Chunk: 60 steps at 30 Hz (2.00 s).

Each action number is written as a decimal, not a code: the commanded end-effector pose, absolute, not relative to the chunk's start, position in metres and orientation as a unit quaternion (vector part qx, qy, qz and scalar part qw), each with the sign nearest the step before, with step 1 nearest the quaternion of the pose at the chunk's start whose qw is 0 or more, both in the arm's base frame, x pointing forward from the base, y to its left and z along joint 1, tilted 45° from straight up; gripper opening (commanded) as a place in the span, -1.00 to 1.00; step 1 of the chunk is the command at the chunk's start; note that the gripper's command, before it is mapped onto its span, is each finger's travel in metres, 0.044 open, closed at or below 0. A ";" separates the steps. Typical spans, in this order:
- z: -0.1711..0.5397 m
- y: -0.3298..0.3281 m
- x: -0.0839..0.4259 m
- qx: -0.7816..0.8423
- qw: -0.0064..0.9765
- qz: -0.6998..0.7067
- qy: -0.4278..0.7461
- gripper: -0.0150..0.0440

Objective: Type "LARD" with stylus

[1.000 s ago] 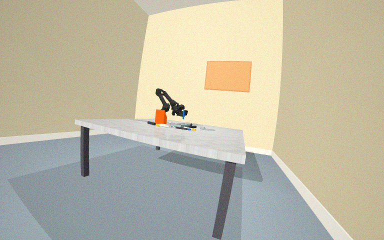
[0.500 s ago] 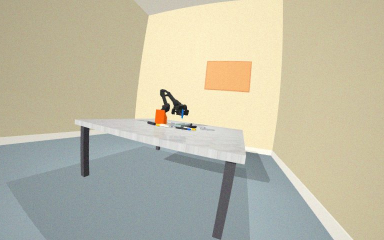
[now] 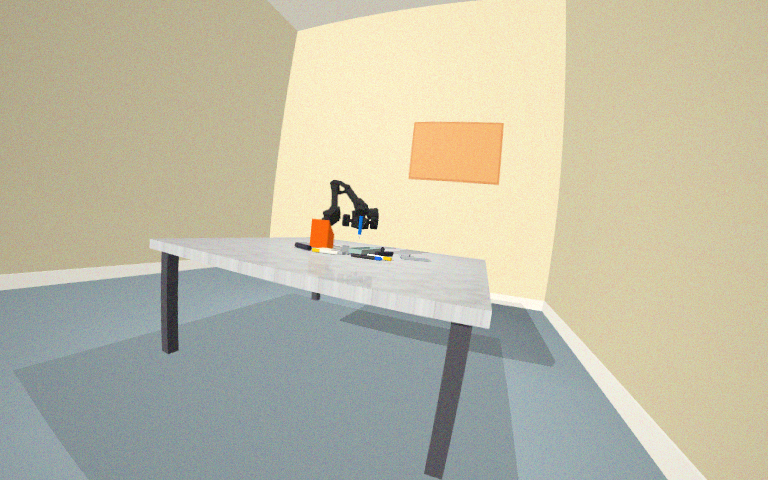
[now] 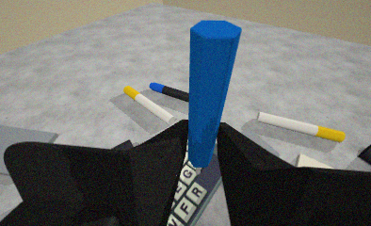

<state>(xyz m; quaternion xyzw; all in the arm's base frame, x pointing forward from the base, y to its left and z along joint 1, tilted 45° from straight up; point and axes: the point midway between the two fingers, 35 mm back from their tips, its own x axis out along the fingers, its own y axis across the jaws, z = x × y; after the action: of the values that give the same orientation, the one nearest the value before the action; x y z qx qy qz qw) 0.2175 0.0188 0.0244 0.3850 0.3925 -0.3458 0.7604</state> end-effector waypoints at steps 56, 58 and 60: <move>-0.015 0.053 0.211 0.387 0.752 -0.356 0.398 -0.22; -0.015 0.053 0.211 0.387 0.752 -0.356 0.398 -0.22; -0.016 0.054 0.211 0.387 0.751 -0.356 0.398 -0.22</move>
<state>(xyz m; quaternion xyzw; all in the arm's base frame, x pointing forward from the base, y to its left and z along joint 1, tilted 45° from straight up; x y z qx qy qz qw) 0.2105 0.0532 -0.0147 0.3872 0.4008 -0.3548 0.7507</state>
